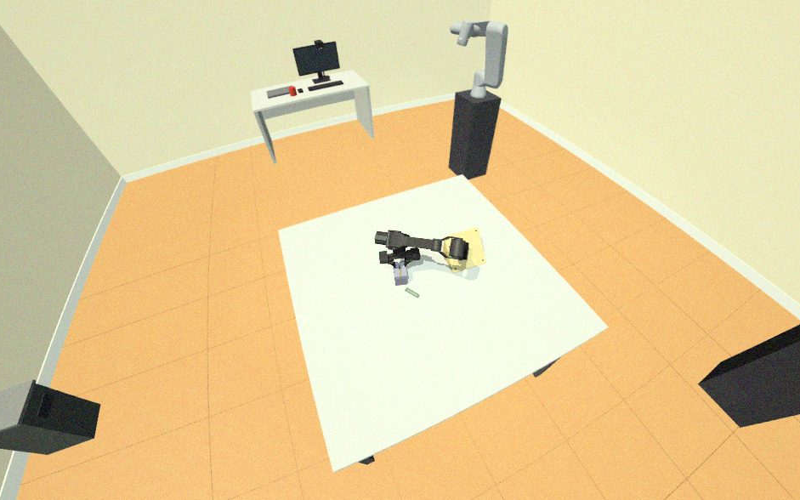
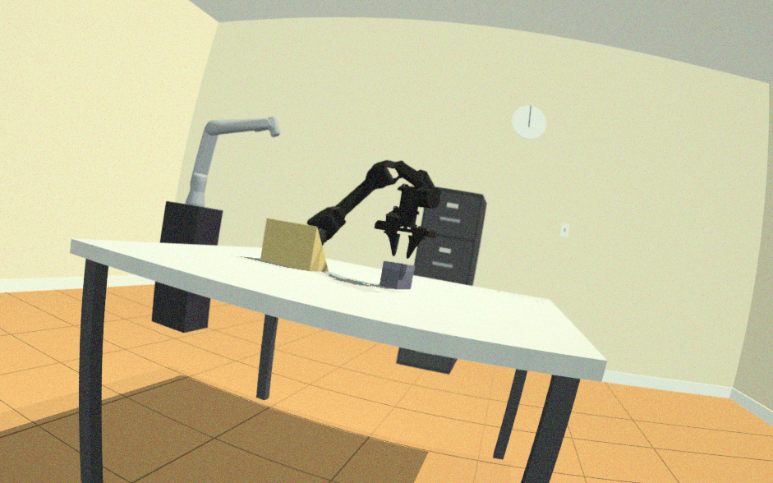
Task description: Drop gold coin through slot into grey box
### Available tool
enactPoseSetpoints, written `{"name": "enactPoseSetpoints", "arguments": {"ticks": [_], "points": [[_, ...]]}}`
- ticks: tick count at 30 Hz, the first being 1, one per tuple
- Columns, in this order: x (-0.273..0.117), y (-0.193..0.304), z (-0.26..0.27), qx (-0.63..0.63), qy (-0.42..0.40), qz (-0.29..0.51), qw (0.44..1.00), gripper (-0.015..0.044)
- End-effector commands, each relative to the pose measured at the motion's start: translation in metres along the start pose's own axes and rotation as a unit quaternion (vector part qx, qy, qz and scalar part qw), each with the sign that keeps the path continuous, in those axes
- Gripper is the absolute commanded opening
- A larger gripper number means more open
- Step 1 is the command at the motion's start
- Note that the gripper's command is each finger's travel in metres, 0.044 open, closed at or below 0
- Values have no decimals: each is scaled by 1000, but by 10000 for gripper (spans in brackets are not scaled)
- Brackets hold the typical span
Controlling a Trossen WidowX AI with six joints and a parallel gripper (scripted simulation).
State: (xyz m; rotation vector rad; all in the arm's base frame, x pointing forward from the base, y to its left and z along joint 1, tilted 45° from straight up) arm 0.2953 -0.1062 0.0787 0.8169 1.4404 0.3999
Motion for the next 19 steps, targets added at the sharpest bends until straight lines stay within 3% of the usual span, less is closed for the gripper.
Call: {"name": "enactPoseSetpoints", "arguments": {"ticks": [1,6,19], "points": [[-12,-1,1,-2,-2,-3,1000,318],[-46,0,-2,0,-1,0,1000,440],[-56,1,-3,0,-1,1,1000,440]]}}
Point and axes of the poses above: the point midway between the two fingers, 35 mm back from their tips, its own x axis out along the fingers, its own z axis across the jaws, y = z × x, the point moved 5 cm from there along -x, back along the fingers, and after that the axes turned 4 degrees about -x, right-handed, at the moved point
